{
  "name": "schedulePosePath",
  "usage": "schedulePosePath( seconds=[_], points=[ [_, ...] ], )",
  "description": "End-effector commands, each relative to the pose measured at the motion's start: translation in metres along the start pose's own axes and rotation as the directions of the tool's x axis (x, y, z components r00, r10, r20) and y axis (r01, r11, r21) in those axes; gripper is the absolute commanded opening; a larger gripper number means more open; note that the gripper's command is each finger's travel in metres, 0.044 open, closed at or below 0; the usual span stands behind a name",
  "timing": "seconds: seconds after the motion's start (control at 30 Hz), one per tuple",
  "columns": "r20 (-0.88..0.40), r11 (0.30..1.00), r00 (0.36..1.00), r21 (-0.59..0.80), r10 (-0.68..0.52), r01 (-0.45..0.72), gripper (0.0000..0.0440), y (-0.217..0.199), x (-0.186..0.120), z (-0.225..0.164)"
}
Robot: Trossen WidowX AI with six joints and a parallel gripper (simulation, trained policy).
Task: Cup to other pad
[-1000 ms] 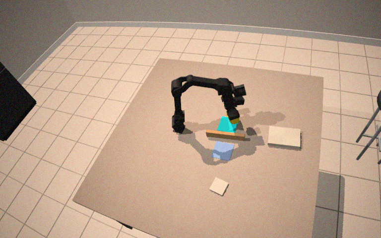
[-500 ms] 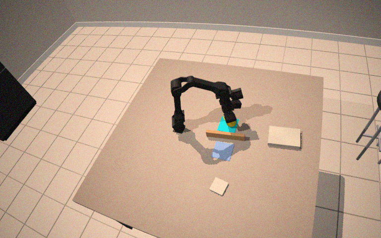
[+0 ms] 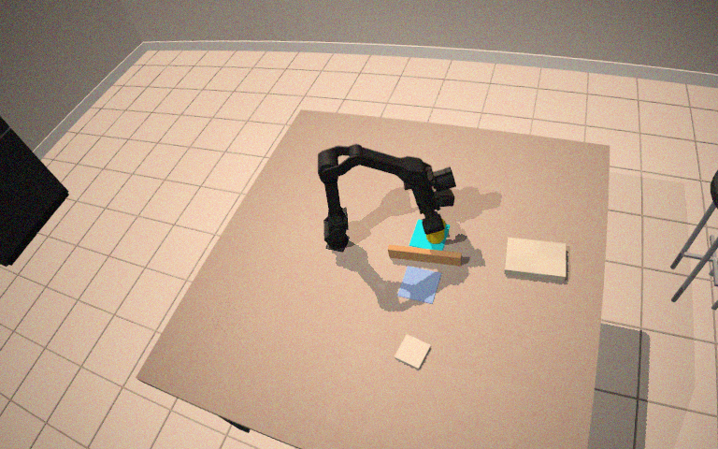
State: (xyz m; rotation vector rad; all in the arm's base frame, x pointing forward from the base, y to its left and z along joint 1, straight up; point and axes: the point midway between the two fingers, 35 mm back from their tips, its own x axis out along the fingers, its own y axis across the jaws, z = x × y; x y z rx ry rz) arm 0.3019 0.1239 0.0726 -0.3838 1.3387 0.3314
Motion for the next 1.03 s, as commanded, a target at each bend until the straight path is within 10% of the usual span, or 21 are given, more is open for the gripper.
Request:
schedulePosePath(
  seconds=[0.0,0.7,1.0],
  points=[
    [0.041,1.000,0.999,0.011,0.013,-0.013,0.0154,0.000,-0.009,0.004],
    [0.156,0.996,0.986,0.046,0.067,-0.075,0.0241,0.002,-0.060,-0.001],
    [0.224,0.994,0.973,0.075,0.061,-0.080,0.0422,-0.006,-0.090,0.005]
  ],
)
